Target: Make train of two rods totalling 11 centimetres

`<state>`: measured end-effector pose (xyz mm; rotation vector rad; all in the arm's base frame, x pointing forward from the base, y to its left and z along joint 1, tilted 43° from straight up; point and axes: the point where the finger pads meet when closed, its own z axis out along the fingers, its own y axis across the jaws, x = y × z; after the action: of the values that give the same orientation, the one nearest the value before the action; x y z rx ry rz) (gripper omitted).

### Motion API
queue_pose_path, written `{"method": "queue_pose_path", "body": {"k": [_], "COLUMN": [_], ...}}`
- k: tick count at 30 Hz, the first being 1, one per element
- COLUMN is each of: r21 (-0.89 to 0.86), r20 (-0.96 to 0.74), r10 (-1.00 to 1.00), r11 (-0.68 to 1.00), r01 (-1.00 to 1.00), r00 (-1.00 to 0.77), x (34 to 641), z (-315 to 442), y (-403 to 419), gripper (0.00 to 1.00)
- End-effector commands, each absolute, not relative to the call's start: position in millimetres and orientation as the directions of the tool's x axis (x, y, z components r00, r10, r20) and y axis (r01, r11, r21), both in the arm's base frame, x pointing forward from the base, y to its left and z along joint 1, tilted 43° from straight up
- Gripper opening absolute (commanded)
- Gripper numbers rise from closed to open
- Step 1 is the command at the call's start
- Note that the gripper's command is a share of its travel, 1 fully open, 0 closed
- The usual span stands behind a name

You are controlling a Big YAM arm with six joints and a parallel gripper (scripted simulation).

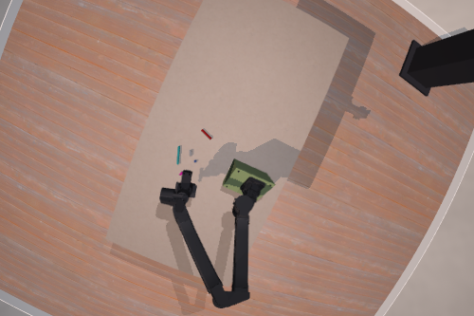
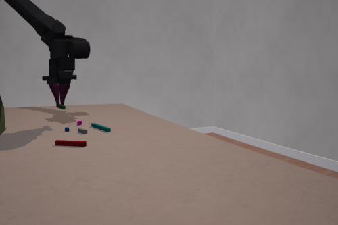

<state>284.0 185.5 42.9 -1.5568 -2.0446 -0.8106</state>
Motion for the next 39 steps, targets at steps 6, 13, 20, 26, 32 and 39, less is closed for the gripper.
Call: {"method": "queue_pose_path", "body": {"k": [6,13,20,26,32,39], "r21": [0.237,0.189,0.22,0.25,0.284,0.321], "r20": [0.643,0.652,0.645,0.618,0.597,0.584], "r10": [0.699,0.696,0.699,0.704,0.689,0.669], "r11": [0.208,0.234,0.215,0.245,0.298,0.33], "r01": [0.949,0.954,0.951,0.937,0.912,0.888], "r00": [-0.314,-0.3,-0.308,-0.349,-0.411,-0.46], "x": [298,282,291,331,366,384], "z": [90,79,84,62,16,-22], "y": [152,153,148,117,64,23], "gripper": [0.04,0.04,0.04,0.04,0.04,0.04]}}
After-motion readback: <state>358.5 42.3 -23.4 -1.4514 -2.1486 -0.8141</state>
